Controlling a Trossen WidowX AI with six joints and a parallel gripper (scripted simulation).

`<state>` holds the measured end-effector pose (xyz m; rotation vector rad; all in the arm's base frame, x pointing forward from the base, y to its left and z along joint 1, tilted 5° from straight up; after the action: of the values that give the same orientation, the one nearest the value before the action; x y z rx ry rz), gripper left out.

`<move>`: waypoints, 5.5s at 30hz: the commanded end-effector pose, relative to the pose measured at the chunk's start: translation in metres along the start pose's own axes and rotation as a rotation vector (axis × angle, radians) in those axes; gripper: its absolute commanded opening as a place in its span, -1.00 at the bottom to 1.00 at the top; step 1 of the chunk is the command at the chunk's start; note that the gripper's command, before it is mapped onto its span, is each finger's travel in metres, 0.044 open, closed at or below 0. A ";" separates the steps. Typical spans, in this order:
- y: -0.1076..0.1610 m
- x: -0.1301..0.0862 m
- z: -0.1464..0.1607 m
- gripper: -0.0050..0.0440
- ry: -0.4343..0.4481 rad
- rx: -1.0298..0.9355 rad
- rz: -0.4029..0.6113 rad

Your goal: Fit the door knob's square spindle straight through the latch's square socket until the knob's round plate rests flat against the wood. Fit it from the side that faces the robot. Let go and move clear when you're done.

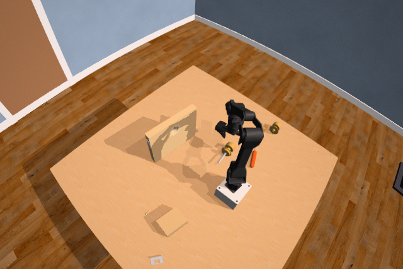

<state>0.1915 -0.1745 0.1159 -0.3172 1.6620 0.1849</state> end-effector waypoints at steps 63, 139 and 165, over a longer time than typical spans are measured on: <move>-0.005 0.072 0.019 1.00 0.124 0.003 0.008; -0.004 0.011 0.011 -0.80 0.124 0.003 0.008; 0.013 -0.007 0.033 -0.80 0.134 -0.446 0.023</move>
<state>0.2111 -0.1576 0.1106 -0.5296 1.7755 0.4453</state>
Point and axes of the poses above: the point midway between the two fingers, 35 mm back from their tips, its own x axis out along the fingers, its own z axis across the jaws, y = z × x, the point moved 6 cm from there along -x, back along the fingers, and after that the axes turned 5 degrees about -x, right-handed, at the moved point
